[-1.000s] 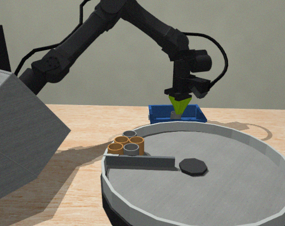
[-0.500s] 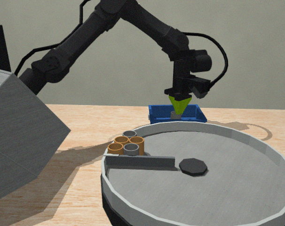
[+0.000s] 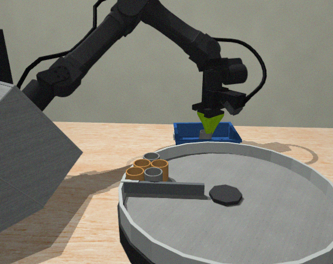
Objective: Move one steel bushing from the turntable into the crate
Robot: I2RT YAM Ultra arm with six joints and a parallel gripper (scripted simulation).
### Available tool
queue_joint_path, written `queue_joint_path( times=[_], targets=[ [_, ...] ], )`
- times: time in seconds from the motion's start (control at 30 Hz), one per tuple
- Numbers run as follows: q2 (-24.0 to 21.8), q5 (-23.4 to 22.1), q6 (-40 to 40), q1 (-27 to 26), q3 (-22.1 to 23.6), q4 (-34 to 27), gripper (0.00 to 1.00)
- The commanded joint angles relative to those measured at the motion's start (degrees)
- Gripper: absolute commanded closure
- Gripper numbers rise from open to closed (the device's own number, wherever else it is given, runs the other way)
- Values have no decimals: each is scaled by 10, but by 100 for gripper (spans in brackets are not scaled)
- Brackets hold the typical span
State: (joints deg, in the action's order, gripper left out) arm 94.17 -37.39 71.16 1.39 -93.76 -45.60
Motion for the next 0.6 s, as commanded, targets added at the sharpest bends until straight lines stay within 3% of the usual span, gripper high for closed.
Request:
queue_joint_path(
  times=[0.0, 0.57],
  targets=[
    [-1, 9, 5, -1, 0, 9, 100],
    [-1, 10, 4, -5, 3, 6, 100]
  ],
)
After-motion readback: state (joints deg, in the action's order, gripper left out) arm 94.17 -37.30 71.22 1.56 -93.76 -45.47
